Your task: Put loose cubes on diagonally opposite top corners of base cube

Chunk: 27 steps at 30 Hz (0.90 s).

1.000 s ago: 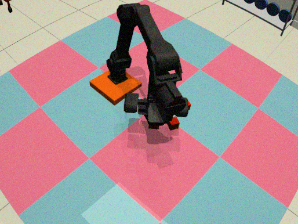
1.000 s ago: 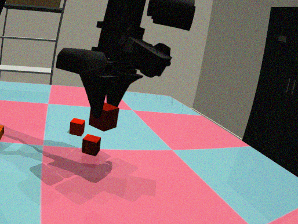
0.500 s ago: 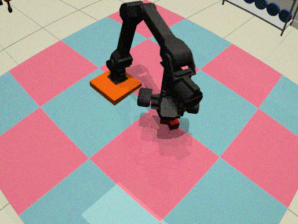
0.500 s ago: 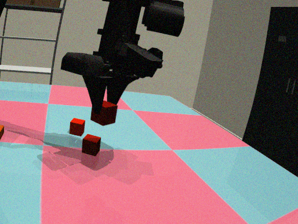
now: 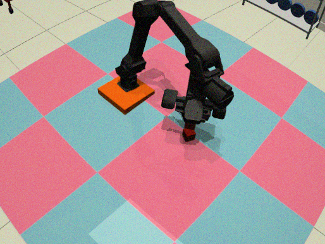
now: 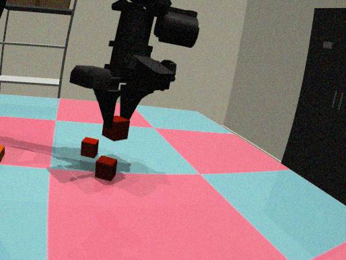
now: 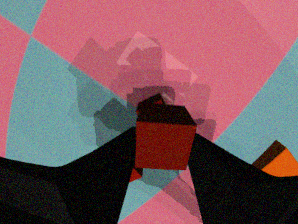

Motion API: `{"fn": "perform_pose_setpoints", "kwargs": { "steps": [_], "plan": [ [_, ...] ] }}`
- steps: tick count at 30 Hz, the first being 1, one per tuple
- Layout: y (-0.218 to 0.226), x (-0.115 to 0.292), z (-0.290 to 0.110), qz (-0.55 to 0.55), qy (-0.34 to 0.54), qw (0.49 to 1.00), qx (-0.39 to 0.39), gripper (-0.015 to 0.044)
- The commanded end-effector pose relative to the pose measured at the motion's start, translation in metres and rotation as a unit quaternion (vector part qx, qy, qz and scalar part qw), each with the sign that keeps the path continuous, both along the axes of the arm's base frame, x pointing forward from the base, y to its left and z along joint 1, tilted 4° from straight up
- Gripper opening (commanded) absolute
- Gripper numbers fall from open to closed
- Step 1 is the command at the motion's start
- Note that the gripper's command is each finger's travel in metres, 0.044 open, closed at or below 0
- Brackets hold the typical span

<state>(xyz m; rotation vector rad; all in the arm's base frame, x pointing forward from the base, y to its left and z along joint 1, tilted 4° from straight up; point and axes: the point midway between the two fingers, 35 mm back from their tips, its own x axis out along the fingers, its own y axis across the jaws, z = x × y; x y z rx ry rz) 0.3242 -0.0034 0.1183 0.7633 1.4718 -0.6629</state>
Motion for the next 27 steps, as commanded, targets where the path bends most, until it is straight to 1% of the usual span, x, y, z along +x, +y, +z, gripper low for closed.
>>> {"fn": "perform_pose_setpoints", "kwargs": {
  "steps": [1,27],
  "plan": [
    [0.012,-0.003,-0.001,-0.010,-0.001,1.000,0.003,0.0105],
    [0.089,-0.028,-0.015,-0.075,0.005,0.997,0.008,0.0105]
  ]
}}
